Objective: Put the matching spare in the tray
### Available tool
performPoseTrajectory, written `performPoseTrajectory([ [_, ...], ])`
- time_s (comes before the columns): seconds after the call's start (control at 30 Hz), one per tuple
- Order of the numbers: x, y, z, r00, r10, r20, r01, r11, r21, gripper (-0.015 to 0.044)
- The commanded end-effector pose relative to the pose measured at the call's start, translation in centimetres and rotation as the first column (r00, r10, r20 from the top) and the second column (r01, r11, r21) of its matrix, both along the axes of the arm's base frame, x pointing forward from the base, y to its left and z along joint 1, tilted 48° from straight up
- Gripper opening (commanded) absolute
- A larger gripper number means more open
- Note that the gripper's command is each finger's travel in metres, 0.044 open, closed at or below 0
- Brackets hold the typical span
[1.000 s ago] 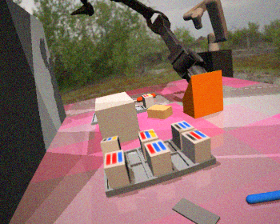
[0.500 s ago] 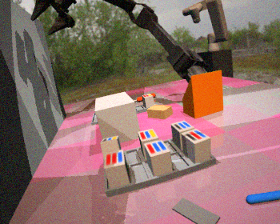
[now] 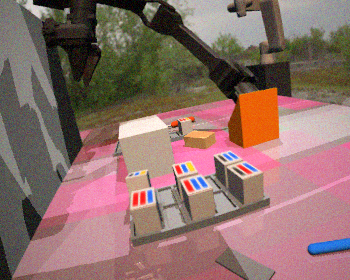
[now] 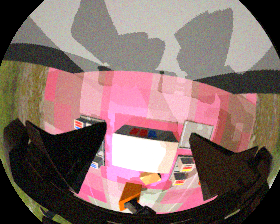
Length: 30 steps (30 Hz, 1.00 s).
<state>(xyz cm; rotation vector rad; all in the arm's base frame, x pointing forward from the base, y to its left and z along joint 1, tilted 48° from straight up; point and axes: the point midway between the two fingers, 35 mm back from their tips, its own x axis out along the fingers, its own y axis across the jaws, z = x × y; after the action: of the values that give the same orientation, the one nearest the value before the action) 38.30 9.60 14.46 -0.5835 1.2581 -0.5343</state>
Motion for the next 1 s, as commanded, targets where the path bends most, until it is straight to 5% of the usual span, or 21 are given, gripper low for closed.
performPoseTrajectory([
  [0.0,-1.6,-0.8,-1.8,0.993,-0.053,-0.108,0.048,0.997,-0.053,0.0440],
  [0.67,-1.6,-0.6,-2.0,0.992,-0.042,-0.120,0.036,0.998,-0.055,0.0440],
  [0.97,-1.7,6.3,-13.0,0.682,0.365,-0.634,-0.466,0.885,0.008,0.0440],
])
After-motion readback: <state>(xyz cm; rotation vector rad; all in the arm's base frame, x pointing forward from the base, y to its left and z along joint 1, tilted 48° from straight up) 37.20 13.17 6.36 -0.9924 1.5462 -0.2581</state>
